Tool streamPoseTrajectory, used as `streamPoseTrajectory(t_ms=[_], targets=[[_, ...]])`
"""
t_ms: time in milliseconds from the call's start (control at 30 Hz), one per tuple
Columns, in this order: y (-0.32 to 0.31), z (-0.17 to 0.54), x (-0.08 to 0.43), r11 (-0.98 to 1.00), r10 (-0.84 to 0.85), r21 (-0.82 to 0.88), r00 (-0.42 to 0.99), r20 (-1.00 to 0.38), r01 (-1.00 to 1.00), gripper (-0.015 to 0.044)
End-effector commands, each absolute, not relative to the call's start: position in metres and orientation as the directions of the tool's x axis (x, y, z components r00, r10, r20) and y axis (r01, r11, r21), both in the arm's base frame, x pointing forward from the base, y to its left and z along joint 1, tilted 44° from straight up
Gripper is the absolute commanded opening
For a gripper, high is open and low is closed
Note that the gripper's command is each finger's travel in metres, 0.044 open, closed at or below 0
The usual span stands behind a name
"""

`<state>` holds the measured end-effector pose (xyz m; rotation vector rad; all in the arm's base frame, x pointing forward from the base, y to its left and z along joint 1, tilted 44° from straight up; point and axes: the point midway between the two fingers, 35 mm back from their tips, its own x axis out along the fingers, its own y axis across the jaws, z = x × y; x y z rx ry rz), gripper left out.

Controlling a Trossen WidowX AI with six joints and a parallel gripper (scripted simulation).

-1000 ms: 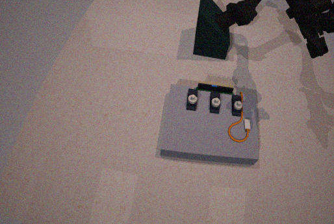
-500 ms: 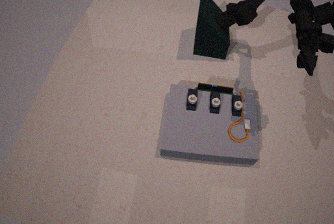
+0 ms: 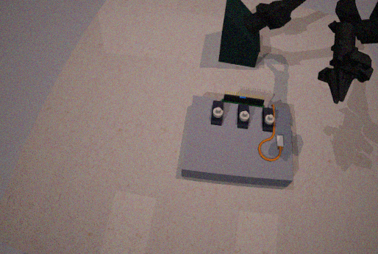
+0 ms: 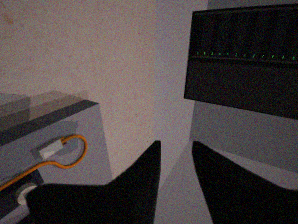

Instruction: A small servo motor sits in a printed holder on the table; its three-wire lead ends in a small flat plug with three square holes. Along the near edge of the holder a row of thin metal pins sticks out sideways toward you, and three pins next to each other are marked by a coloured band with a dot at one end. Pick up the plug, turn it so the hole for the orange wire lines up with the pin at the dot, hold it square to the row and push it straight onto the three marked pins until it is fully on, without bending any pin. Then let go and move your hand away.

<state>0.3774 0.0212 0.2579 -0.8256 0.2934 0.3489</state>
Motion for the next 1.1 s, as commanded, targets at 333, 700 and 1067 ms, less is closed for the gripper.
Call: streamPoseTrajectory(t_ms=[333, 700, 1067], targets=[[0.031, 0.216, 0.399, 0.212, 0.296, -0.735, 0.759, -0.579, -0.644, 0.0115], [0.039, 0.182, 0.409, -0.147, 0.387, -0.695, 0.606, -0.695, -0.704, 0.0115], [0.047, 0.147, 0.414, -0.466, 0.485, -0.638, 0.425, -0.764, -0.613, 0.0115]])
